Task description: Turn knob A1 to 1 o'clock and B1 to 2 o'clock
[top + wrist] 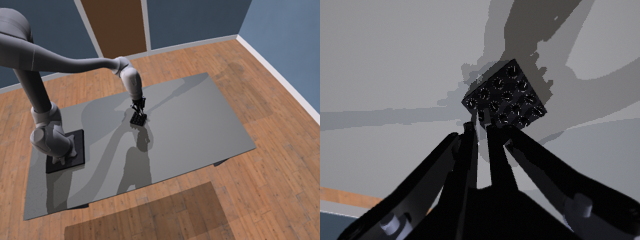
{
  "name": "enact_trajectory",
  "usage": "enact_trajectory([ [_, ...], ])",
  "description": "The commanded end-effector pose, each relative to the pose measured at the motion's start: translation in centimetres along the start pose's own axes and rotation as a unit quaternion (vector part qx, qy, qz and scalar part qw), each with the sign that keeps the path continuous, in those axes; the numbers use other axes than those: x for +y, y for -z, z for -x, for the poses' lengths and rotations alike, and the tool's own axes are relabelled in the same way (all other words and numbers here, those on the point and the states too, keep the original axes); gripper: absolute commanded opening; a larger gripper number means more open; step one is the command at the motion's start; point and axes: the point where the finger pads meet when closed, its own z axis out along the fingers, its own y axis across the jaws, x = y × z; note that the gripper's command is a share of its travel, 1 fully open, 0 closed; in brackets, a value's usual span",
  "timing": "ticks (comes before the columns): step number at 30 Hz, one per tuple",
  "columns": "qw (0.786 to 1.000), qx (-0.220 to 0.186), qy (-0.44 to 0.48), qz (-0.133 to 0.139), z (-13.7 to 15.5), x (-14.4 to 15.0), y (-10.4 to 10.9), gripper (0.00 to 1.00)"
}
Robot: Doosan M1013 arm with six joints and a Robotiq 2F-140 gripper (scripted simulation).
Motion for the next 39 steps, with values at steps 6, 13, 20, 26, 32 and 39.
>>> enact_trajectory([
  [6,0.995,0.001,-0.103,0.000,0.01,0.00,0.01,0.05],
  [13,0.985,0.001,-0.170,0.000,0.01,0.00,0.01,0.05],
  [20,0.966,0.001,-0.260,0.000,0.01,0.00,0.01,0.05],
  [26,0.944,0.001,-0.330,0.000,0.01,0.00,0.01,0.05],
  [32,0.928,0.001,-0.372,0.000,0.01,0.00,0.01,0.05],
  [39,0.901,0.001,-0.433,0.000,0.01,0.00,0.01,0.05],
])
